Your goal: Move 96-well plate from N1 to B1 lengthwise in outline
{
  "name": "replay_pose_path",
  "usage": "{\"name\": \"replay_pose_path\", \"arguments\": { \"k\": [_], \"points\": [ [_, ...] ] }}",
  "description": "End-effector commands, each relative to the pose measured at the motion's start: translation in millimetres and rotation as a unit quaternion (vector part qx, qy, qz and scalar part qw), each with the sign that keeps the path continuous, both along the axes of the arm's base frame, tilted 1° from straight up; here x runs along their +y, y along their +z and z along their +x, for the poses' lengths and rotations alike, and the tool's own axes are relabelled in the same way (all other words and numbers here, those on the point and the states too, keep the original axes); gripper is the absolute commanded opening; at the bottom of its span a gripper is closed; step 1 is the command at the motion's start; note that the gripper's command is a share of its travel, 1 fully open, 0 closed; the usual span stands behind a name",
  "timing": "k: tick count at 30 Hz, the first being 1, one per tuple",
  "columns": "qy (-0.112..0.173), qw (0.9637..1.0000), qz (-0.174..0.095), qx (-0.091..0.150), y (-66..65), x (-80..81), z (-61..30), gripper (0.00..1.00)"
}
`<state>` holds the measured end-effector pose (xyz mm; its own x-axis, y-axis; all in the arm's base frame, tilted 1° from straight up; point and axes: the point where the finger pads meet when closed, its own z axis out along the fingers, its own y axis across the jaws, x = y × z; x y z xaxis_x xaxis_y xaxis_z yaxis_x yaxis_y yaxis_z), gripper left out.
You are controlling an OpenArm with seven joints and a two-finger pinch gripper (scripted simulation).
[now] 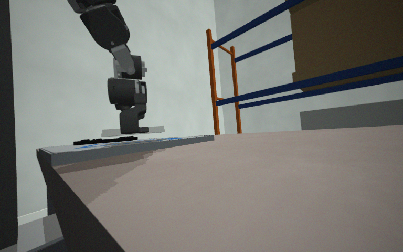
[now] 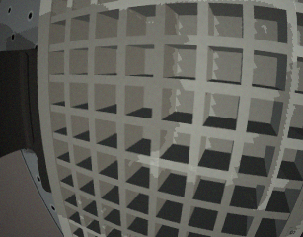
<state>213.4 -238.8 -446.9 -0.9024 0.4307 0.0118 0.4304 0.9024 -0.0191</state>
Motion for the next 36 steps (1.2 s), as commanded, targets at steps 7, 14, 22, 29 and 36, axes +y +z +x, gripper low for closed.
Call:
{"name": "replay_pose_path", "arguments": {
  "k": [7, 14, 22, 29, 36],
  "points": [
    [0.004, 1.0, 0.007, 0.001, -8.1, 3.3, -0.8, 0.0],
    [0.004, 1.0, 0.007, 0.001, -8.1, 3.3, -0.8, 0.0],
    [0.002, 1.0, 0.002, 0.0, -4.0, -0.3, 1.3, 0.0],
    [0.002, 1.0, 0.002, 0.0, -4.0, -0.3, 1.3, 0.0],
    [0.002, 1.0, 0.001, 0.001, -5.2, 1.0, -1.5, 0.0]
  ]
}}
